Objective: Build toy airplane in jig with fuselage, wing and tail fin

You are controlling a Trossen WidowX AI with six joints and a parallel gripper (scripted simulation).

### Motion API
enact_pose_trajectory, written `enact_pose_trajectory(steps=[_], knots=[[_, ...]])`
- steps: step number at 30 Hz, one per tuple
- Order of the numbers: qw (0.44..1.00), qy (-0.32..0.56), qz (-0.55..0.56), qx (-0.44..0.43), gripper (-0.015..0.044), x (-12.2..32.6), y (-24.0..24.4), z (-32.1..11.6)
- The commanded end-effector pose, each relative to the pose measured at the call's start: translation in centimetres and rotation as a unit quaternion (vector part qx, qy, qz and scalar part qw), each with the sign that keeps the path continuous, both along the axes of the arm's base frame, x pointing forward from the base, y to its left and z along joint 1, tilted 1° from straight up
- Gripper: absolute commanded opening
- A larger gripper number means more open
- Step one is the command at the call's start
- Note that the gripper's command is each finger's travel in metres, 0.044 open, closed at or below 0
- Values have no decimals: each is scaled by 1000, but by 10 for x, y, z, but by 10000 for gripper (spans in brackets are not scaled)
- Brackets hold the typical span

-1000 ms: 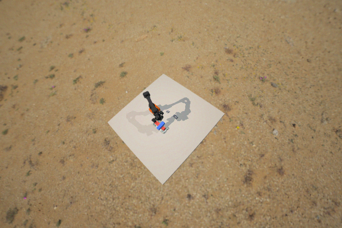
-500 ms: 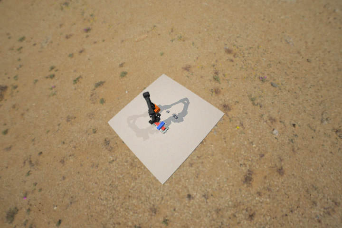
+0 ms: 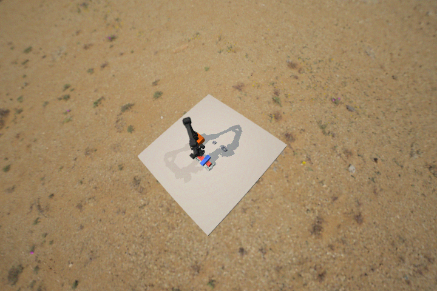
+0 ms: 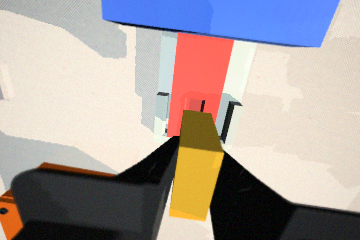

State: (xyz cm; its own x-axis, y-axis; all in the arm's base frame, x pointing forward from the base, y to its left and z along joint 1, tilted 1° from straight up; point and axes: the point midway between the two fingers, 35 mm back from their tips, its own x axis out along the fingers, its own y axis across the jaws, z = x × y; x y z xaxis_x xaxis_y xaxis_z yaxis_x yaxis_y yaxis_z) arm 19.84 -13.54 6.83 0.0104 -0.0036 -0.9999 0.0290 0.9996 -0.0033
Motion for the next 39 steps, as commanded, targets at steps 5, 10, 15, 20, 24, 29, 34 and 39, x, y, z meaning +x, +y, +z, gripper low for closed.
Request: enact_pose_trajectory(steps=[5, 10, 15, 20, 24, 29, 34, 39], knots=[[1000, 0, 3, -2, 65, 0, -2, 0], [1000, 0, 3, -2, 65, 0, -2, -6], [1000, 0, 3, -2, 65, 1, -3, -14], [1000, 0, 3, -2, 65, 1, -3, -22], [1000, 0, 3, -2, 65, 1, -3, -29], [1000, 1, 3, -2, 65, 0, -2, -37], [1000, 1, 3, -2, 65, 0, -2, -41], [1000, 0, 0, 0, 31, 0, -1, -38]])
